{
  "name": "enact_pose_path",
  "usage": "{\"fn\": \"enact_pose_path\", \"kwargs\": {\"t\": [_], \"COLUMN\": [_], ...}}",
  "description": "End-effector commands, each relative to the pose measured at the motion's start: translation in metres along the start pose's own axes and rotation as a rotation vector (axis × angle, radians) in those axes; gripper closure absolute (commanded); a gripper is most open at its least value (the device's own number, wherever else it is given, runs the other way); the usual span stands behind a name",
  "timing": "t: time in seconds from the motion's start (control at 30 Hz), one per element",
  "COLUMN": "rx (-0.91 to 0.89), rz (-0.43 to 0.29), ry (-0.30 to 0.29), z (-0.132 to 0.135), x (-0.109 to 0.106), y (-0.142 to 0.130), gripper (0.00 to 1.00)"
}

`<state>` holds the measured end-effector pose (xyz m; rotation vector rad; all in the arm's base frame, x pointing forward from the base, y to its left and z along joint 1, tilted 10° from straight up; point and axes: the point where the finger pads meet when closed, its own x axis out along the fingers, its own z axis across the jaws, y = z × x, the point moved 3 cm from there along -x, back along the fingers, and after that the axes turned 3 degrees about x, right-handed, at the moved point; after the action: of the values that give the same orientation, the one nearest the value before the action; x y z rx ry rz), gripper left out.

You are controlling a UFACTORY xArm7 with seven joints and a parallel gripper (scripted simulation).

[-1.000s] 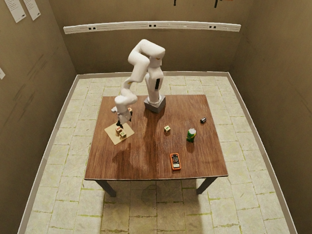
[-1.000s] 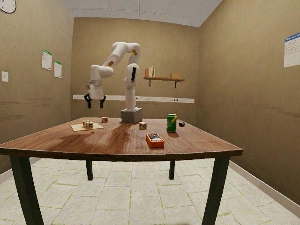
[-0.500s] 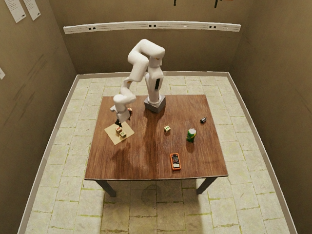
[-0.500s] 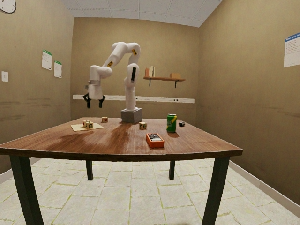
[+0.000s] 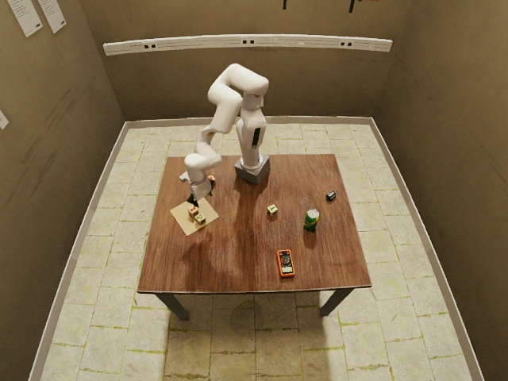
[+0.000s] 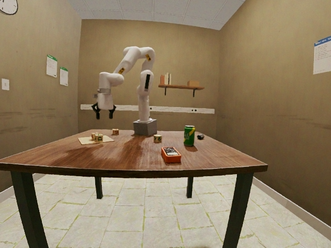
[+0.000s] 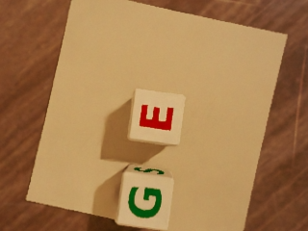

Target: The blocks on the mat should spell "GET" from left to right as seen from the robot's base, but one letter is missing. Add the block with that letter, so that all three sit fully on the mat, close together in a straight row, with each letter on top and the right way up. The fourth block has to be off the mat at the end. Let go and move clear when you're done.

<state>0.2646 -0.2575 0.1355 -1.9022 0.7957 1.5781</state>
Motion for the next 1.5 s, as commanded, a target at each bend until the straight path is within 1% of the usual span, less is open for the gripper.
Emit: {"fn": "enact_pose_path", "kwargs": {"t": [0.0,0.8,0.87,0.93,1.0,1.07,1.17,1.3,1.47], "rx": [0.000,0.000,-0.010,-0.066,-0.066,-0.187,-0.276,-0.432,-0.617], "rz": [0.000,0.000,0.000,-0.004,-0.004,-0.011,-0.015,-0.020,-0.022], "ry": [0.003,0.003,0.003,0.000,0.000,-0.006,-0.010,-0.016,-0.020], "z": [-0.001,-0.001,-0.001,0.004,0.004,0.019,0.032,0.059,0.098], "x": [-0.001,-0.001,-0.001,-0.001,-0.001,-0.001,-0.001,-0.002,-0.003], "y": [0.000,0.000,-0.003,-0.022,-0.022,-0.061,-0.088,-0.131,-0.173], "gripper": [0.00,0.00,0.00,0.00,0.00,0.00,0.00,0.00,0.00]}}
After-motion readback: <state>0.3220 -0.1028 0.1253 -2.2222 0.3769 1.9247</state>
